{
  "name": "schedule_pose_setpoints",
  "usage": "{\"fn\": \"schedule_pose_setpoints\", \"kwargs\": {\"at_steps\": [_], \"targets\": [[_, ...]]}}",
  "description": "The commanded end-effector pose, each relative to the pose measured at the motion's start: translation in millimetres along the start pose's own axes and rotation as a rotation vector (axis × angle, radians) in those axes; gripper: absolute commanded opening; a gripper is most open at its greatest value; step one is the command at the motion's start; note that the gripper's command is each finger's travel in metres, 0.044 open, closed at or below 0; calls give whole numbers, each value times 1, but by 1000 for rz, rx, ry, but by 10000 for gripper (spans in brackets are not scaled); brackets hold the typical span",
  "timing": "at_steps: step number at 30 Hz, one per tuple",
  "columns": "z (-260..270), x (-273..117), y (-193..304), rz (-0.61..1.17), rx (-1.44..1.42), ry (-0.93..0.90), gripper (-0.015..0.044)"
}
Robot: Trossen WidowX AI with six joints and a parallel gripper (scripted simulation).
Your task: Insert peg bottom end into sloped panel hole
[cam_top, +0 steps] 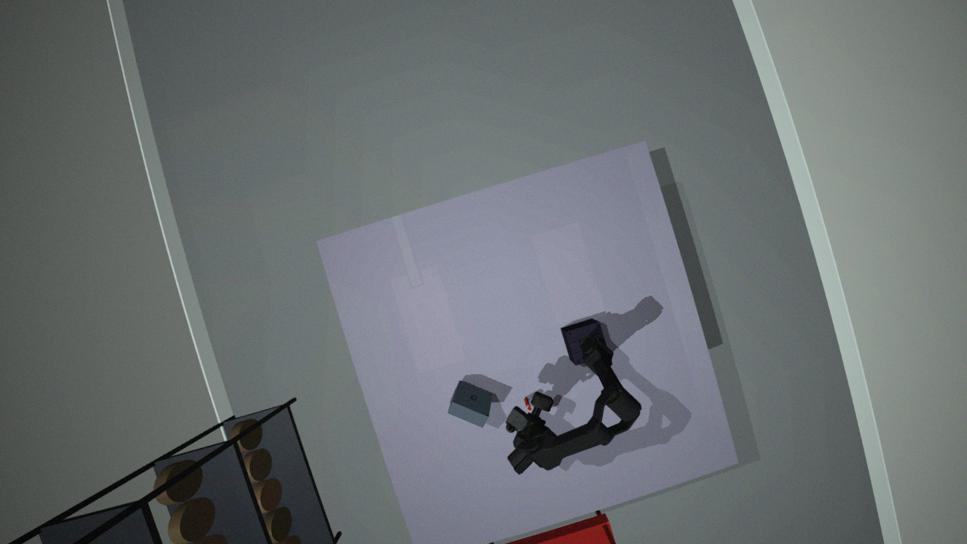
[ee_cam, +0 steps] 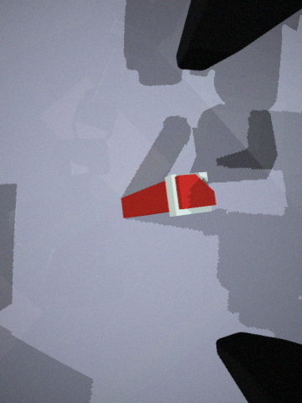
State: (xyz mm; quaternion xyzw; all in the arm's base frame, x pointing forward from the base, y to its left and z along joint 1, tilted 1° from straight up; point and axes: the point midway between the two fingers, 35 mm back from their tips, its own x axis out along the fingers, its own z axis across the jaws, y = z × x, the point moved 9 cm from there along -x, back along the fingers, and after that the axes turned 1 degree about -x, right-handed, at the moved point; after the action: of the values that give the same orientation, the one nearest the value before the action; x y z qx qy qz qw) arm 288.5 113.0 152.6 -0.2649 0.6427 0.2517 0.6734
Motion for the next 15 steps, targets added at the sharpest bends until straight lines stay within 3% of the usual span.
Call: {"fn": "schedule_pose_setpoints", "kwargs": {"at_steps": [1,15], "targets": [[-1,12,1,9,-3,13,440],[-1,35,1,9,-3,13,440]]}}
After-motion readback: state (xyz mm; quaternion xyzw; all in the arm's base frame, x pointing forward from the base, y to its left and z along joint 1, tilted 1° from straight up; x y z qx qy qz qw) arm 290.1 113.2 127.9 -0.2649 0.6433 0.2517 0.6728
